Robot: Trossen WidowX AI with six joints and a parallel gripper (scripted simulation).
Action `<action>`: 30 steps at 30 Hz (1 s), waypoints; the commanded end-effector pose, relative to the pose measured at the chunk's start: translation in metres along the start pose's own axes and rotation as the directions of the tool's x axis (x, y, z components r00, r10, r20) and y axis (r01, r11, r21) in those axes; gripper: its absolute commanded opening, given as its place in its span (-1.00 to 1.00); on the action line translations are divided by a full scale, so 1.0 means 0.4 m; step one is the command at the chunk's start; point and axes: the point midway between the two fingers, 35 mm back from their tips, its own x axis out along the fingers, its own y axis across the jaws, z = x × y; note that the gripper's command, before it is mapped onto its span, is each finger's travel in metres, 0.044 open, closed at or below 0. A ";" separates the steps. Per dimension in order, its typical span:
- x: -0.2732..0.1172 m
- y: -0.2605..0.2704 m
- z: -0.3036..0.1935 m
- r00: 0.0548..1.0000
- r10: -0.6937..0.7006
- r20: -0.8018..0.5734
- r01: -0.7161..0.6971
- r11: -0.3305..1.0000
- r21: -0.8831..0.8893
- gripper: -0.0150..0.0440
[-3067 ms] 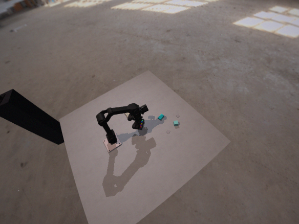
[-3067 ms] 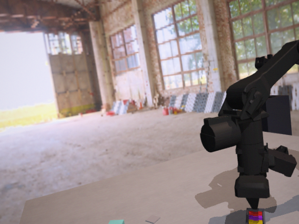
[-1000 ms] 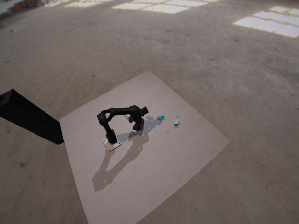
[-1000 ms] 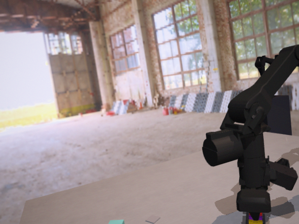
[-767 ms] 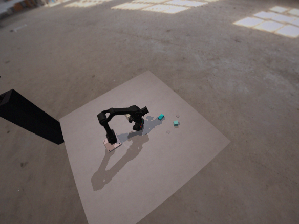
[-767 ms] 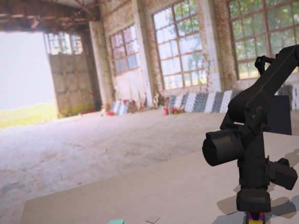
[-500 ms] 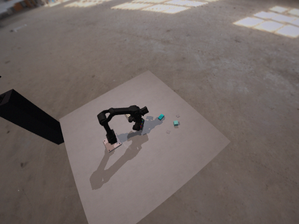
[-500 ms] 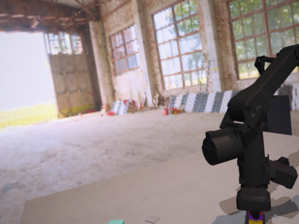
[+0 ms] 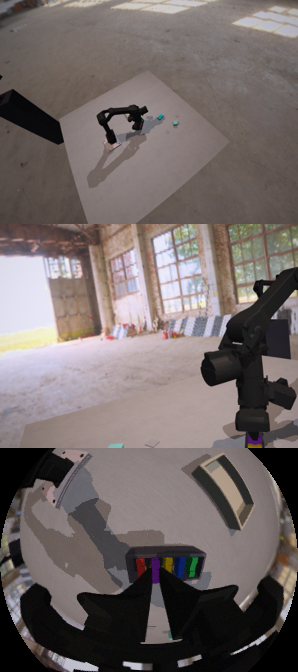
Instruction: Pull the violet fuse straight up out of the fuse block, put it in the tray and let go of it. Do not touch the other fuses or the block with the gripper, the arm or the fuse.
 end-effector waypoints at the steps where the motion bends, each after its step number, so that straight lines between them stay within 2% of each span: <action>1: -0.011 -0.001 -0.002 1.000 -0.004 -0.007 0.004 1.000 -0.001 -0.49; 30: -0.047 -0.001 -0.003 1.000 -0.002 -0.009 0.002 1.000 -0.003 -0.49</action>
